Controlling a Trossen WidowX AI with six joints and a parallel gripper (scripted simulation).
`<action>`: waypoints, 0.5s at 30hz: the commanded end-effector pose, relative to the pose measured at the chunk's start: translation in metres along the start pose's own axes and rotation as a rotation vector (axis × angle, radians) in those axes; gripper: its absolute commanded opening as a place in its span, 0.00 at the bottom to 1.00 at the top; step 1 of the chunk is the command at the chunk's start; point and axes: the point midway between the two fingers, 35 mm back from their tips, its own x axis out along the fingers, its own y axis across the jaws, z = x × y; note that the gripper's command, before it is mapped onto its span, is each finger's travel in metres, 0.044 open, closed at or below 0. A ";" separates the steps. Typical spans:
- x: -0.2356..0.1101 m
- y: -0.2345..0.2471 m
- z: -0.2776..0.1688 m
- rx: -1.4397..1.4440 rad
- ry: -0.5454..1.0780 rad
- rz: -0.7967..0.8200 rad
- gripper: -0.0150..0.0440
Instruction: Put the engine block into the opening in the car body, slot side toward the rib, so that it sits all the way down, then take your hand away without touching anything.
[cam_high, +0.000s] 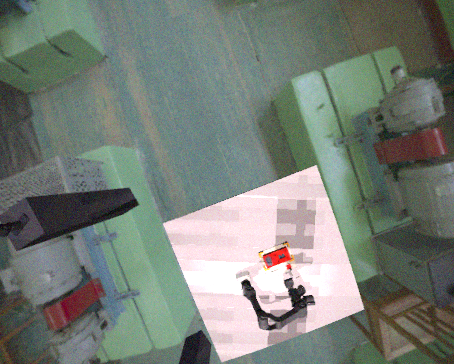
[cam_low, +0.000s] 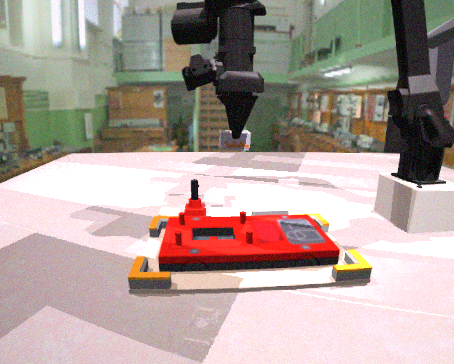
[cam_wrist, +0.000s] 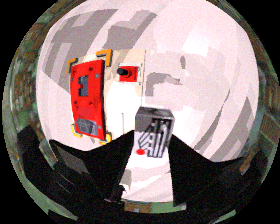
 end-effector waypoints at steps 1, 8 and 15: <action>0.005 0.009 0.004 -0.172 0.006 -0.001 0.25; 0.009 0.021 0.010 -0.414 0.005 0.000 0.25; 0.013 0.033 0.015 -0.655 0.004 0.002 0.25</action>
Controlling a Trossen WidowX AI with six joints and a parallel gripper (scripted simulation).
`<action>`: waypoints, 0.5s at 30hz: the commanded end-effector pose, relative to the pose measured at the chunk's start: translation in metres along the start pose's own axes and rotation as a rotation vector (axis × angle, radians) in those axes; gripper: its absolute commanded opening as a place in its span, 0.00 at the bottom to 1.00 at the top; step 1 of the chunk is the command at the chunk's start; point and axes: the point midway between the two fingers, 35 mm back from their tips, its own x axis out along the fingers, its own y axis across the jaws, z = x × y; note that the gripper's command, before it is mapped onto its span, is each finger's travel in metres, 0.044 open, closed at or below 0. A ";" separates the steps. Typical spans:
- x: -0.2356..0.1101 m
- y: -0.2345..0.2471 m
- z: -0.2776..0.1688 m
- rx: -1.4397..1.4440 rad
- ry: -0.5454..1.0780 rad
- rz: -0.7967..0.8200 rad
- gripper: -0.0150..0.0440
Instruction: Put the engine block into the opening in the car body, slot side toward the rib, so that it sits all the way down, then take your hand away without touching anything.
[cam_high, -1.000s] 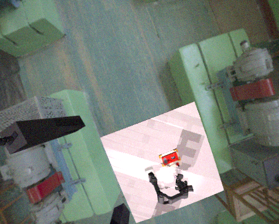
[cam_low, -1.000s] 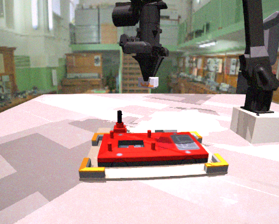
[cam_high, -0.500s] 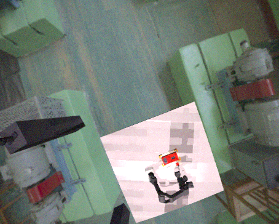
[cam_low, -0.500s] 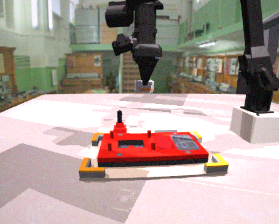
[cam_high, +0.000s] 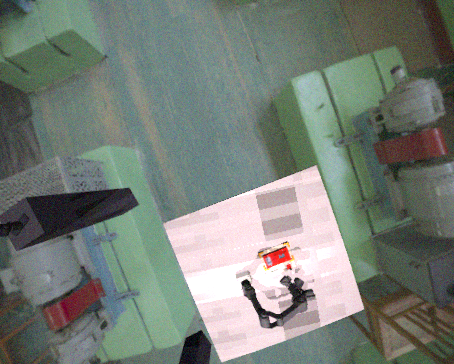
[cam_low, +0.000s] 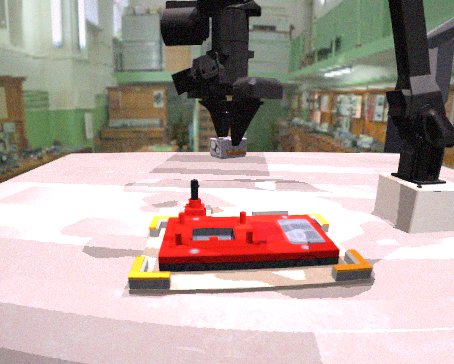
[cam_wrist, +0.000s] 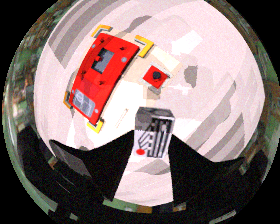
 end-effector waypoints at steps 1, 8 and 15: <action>0.005 0.006 0.008 -0.172 0.004 0.003 0.25; 0.009 0.013 0.018 -0.414 0.002 0.004 0.25; 0.013 0.022 0.028 -0.655 0.001 0.004 0.25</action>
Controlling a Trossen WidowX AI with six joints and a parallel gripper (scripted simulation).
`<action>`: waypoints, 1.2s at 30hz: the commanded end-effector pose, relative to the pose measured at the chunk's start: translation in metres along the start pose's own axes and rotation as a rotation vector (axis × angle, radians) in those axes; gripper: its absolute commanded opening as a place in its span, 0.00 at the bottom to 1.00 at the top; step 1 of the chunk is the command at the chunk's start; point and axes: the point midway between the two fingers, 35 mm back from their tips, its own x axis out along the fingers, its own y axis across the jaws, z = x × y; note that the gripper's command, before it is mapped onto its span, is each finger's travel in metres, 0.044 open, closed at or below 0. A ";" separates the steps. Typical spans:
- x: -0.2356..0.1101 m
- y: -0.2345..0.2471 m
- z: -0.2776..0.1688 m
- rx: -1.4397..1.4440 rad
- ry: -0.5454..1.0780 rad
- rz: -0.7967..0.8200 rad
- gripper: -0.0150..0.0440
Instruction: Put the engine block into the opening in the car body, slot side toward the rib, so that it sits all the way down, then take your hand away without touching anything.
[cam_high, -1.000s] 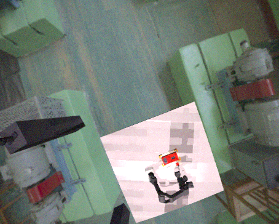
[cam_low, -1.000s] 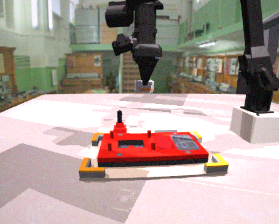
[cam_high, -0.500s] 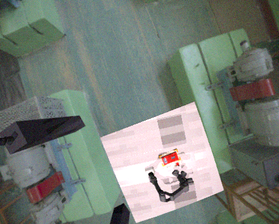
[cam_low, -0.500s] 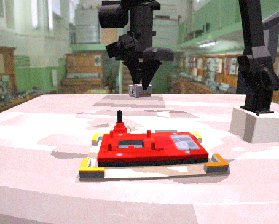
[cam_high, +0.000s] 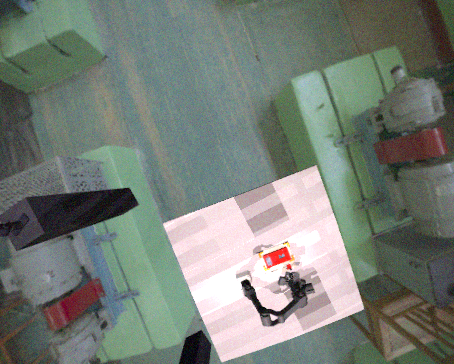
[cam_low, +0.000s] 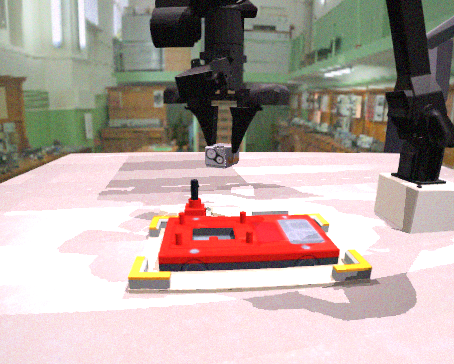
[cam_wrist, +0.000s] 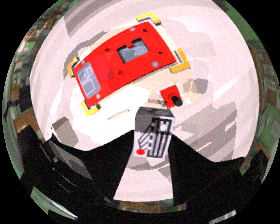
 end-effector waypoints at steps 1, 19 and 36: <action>0.005 0.002 0.010 -0.172 0.000 0.005 0.25; 0.015 0.013 0.043 -0.793 -0.005 0.004 0.25; 0.025 0.026 0.074 -1.380 -0.009 0.000 0.25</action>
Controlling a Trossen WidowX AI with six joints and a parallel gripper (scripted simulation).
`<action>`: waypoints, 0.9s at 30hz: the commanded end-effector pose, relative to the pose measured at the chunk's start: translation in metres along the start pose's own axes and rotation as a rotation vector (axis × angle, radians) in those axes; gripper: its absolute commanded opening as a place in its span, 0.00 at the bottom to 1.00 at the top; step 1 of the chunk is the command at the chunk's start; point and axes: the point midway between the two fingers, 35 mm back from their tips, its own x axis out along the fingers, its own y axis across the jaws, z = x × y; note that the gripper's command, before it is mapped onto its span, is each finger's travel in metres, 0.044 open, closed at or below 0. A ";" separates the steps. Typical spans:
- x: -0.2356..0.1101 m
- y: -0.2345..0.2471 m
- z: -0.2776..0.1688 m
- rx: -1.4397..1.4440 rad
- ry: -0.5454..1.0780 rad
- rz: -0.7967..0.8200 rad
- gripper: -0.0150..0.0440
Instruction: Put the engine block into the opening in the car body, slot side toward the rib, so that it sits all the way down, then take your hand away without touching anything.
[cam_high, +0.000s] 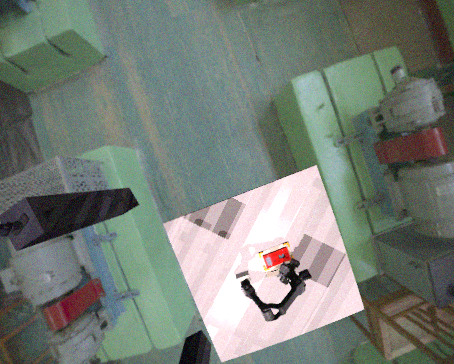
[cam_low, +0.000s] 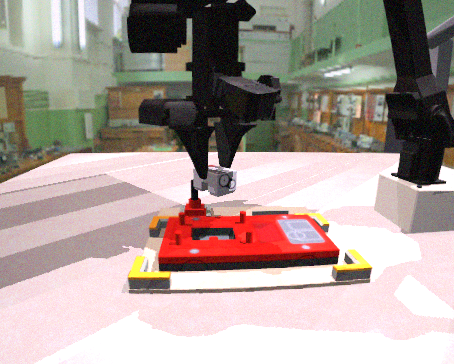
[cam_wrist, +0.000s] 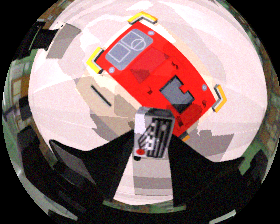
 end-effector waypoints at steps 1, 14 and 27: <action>0.005 -0.008 0.008 -0.173 -0.007 0.000 0.25; 0.013 -0.026 0.027 -0.621 -0.008 -0.004 0.25; 0.017 -0.036 0.038 -0.908 -0.008 -0.007 0.43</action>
